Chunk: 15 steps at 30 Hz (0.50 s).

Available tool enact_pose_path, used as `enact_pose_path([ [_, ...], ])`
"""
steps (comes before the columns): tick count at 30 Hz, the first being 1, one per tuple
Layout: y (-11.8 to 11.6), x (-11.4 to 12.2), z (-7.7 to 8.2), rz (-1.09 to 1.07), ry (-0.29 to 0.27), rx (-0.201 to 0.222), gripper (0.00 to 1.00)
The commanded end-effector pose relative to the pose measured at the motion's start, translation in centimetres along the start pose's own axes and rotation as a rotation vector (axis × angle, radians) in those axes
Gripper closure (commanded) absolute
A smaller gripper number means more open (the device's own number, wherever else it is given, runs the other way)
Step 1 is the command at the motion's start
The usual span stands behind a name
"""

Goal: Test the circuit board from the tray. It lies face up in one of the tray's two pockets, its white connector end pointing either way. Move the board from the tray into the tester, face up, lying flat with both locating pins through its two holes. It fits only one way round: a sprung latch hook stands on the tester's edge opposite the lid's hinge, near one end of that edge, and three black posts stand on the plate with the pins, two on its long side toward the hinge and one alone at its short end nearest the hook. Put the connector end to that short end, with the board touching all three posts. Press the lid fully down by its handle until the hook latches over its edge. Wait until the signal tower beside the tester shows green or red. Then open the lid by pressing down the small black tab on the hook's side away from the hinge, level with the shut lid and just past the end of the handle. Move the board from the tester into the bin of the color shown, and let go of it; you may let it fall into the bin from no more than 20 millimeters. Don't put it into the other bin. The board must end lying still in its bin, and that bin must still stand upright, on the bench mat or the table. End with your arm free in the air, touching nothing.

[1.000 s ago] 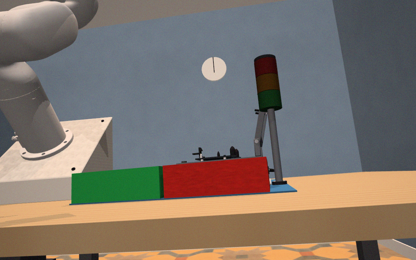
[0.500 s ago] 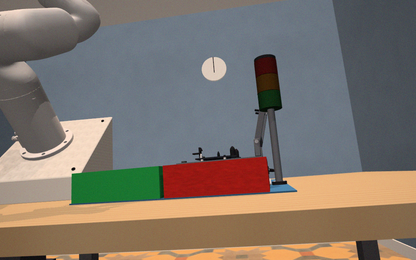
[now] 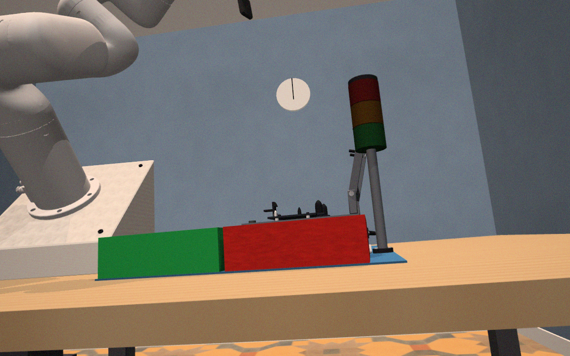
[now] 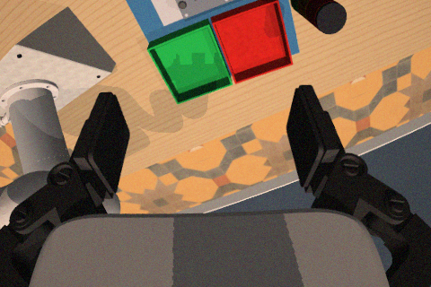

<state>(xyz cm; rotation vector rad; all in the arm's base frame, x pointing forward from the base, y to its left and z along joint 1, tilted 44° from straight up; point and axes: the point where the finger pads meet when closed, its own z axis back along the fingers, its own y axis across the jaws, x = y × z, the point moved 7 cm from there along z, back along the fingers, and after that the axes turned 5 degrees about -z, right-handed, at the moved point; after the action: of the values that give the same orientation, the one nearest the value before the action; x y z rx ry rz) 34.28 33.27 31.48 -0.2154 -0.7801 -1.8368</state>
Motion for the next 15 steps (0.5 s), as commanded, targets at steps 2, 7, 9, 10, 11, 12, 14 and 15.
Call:
enact_pose_path([
  [2,-1.8,-3.9,-2.3,0.071,-0.017,0.0,0.0],
  [7,-3.4,-6.5,-4.5,0.122,-0.032,-0.007,0.0],
  [9,-4.1,-7.5,-5.4,0.142,-0.038,-0.011,0.0],
  [10,-4.4,-8.0,-5.9,0.152,-0.041,-0.013,0.0],
  [11,-4.4,-8.0,-5.9,0.152,-0.041,-0.013,0.0],
  [12,-4.4,-8.0,-5.9,0.152,-0.041,-0.013,0.0],
  [14,-5.7,-9.7,-7.7,0.188,-0.053,-0.022,0.0],
  [15,-5.9,-10.0,-8.1,0.194,-0.055,-0.024,0.0],
])
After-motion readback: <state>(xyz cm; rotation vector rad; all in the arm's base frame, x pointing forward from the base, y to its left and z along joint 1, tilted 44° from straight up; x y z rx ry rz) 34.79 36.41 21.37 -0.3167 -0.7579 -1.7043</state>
